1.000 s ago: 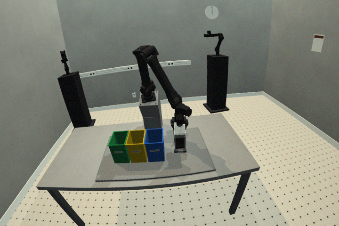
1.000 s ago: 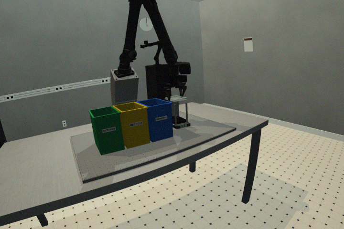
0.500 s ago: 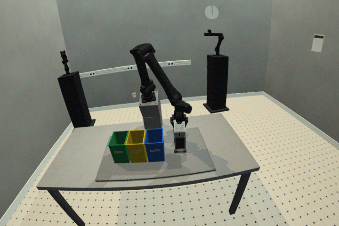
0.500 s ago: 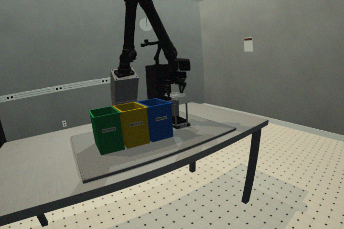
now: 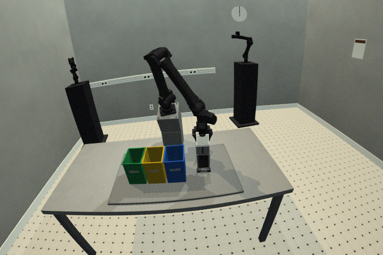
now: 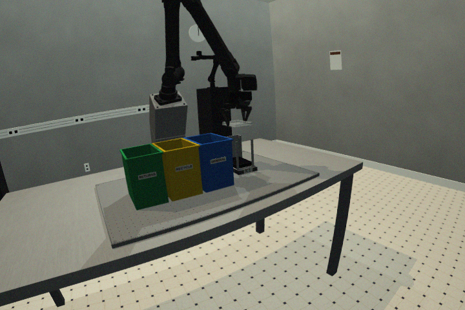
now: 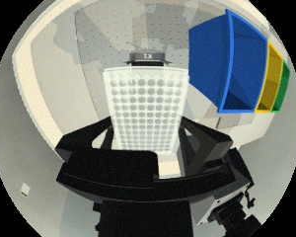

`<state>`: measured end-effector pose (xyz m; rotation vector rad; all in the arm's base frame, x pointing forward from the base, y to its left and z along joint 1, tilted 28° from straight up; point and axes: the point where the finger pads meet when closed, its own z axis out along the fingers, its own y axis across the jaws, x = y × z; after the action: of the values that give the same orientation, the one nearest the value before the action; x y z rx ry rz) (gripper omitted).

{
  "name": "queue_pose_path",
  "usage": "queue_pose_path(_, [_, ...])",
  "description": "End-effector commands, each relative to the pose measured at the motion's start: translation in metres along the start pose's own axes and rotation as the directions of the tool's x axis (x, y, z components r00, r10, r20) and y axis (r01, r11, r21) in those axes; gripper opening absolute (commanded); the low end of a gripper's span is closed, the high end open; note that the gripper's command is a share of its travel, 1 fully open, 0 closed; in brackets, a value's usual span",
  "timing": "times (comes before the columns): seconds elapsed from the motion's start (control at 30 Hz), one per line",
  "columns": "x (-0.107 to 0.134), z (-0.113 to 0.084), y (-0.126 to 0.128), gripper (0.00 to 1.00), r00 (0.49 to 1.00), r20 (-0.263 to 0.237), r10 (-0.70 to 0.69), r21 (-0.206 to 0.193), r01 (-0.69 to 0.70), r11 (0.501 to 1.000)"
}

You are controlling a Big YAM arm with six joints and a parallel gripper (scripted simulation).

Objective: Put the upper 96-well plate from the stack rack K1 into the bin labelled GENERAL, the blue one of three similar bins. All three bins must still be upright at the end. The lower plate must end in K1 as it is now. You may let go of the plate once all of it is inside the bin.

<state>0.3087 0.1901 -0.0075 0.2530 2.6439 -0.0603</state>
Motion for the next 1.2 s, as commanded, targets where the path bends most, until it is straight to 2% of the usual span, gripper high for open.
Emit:
queue_pose_path(0.0, [0.002, -0.01, 0.002, 0.0, 1.0, 0.001, -0.002, -0.005, 0.002, 1.0])
queue_pose_path(0.37, [-0.009, -0.033, 0.012, 0.0, 1.0, 0.017, 0.009, -0.024, -0.009, 1.0])
queue_pose_path(0.43, [-0.009, -0.033, 0.012, 0.0, 1.0, 0.017, 0.009, -0.024, -0.009, 1.0])
queue_pose_path(0.47, [-0.012, -0.03, 0.008, 0.0, 1.0, 0.012, 0.023, -0.01, -0.023, 1.0])
queue_pose_path(0.5, [-0.004, -0.026, 0.004, 0.0, 1.0, 0.005, 0.003, -0.006, -0.003, 1.0])
queue_pose_path(1.0, [-0.004, -0.026, 0.004, 0.0, 1.0, 0.005, 0.003, -0.006, -0.003, 1.0])
queue_pose_path(1.07, [-0.004, -0.026, -0.012, 0.0, 0.998, -0.006, -0.056, 0.007, 0.056, 0.998])
queue_pose_path(1.17, [-0.009, -0.026, -0.02, 0.0, 0.999, -0.002, -0.054, 0.004, 0.054, 0.999])
